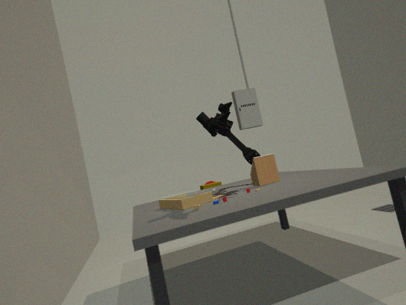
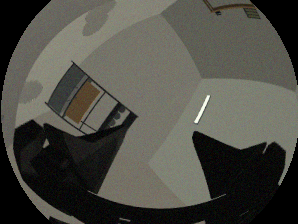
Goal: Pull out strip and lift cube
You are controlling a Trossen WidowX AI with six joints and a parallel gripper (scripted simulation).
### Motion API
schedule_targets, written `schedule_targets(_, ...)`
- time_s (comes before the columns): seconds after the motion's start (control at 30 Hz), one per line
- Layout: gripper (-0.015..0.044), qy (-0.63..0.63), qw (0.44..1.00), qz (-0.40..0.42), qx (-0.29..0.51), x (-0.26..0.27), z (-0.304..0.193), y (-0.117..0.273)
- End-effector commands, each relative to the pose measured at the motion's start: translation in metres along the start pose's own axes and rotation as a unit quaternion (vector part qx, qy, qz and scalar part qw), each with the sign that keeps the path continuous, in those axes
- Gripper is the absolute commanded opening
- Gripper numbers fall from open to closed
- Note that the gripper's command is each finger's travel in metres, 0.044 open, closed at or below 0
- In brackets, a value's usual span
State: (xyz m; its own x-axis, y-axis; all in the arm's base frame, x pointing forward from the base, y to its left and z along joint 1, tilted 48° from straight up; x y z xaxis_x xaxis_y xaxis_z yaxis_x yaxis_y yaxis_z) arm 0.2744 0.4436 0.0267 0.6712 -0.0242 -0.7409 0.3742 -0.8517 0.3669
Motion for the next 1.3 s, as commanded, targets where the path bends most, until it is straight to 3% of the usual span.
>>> schedule_targets(0.0, 0.04, -0.007, 1.0, 0.006, 0.001, 0.001, 0.0, 0.001)
schedule_targets(0.13, 0.04, -0.144, 0.982, 0.114, 0.043, 0.018, 0.003, 0.021)
schedule_targets(0.27, 0.04, -0.3, 0.918, 0.224, 0.13, 0.035, 0.011, 0.054)
schedule_targets(0.53, 0.04, -0.527, 0.675, 0.335, 0.392, 0.054, 0.04, 0.143)
schedule_targets(0.8, 0.04, -0.586, 0.405, 0.291, 0.639, 0.043, 0.081, 0.232)
schedule_targets(1.1, 0.04, -0.504, 0.14, 0.12, 0.844, 0.004, 0.139, 0.317)
schedule_targets(1.27, 0.04, -0.486, 0.114, 0.094, 0.861, -0.002, 0.146, 0.326)
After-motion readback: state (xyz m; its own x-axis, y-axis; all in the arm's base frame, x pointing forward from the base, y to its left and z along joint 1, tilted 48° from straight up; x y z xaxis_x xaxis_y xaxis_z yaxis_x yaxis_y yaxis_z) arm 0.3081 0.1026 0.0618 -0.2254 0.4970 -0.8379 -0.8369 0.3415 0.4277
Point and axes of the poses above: the point midway between the two fingers, 35 mm back from their tips, its own y axis back along the fingers, its own x axis across the jaws, z = x × y, the point moved 1 cm from there along y, back along the fingers, and after that the axes turned 11 degrees about y, right-handed, at the moved point
